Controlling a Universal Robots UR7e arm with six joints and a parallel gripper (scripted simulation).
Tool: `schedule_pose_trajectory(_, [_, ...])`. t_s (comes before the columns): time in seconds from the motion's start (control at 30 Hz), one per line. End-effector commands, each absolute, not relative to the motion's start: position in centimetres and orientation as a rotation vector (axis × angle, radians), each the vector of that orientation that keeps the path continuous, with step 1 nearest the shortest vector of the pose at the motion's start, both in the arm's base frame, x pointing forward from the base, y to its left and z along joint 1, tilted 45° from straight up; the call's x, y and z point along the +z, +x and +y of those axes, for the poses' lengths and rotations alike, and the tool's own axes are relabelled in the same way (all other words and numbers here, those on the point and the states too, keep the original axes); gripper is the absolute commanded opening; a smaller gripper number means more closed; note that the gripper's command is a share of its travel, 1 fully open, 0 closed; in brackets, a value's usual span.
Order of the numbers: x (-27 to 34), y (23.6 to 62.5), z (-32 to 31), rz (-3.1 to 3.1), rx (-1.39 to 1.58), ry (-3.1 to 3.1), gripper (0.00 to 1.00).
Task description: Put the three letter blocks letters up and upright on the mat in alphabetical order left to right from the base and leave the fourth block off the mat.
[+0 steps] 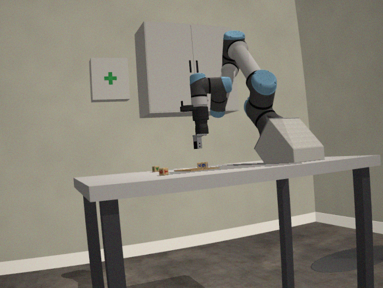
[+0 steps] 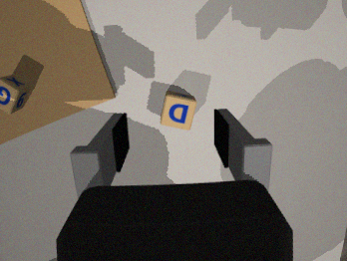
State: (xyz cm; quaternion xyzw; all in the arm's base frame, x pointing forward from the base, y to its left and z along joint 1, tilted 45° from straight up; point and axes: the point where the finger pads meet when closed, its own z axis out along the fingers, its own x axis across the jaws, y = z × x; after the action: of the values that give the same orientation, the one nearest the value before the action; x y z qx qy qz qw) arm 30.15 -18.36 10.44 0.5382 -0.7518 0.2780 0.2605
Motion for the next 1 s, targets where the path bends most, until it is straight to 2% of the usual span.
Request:
schedule_pose_trajectory(0.0, [10.34,29.75,-18.56,-2.138,0.797,1.345,1.0])
schedule_pose_trajectory(0.97, [10.46,29.43,-18.78,-2.25,0.853,1.208,1.0])
